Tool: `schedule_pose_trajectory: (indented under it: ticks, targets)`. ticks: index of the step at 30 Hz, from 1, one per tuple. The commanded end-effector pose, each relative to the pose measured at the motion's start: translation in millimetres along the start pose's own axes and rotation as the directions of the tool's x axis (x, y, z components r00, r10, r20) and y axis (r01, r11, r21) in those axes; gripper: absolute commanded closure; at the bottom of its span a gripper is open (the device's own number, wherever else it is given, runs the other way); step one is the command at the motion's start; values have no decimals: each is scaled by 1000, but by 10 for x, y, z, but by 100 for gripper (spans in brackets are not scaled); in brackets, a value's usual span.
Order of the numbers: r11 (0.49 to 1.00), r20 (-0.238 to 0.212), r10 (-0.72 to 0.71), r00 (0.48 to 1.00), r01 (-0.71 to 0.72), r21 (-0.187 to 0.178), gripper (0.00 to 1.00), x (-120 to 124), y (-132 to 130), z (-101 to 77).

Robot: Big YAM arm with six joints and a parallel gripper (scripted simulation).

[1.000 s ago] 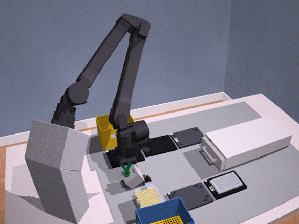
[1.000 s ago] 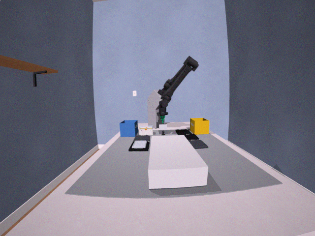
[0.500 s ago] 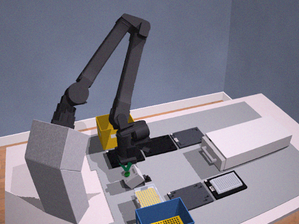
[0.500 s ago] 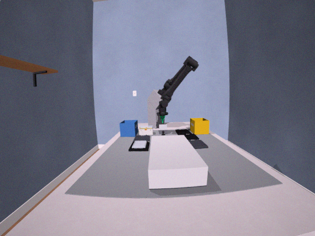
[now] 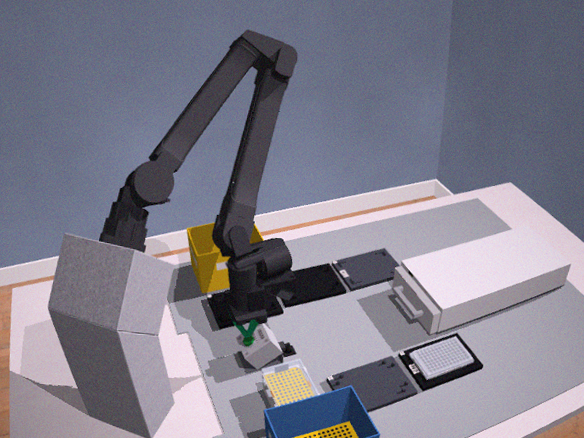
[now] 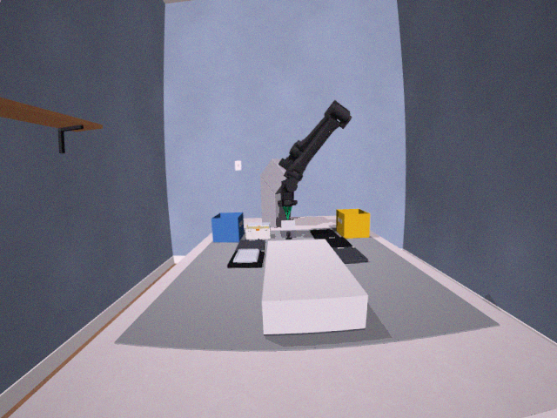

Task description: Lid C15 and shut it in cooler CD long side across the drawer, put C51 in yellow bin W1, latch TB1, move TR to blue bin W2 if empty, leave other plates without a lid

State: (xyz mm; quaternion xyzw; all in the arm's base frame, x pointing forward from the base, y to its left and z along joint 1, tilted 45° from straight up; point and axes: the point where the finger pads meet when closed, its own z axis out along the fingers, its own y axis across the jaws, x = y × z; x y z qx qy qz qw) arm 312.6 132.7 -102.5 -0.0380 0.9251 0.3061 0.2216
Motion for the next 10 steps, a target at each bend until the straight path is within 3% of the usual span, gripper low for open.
schedule_pose_trajectory:
  ticks: [1, 10]
  targets:
    - [1000, 1, -5, 1000, 5, -5, 100, -4, 23, 65]
    - [1000, 1, -5, 1000, 5, -5, 100, -2, 23, 124]
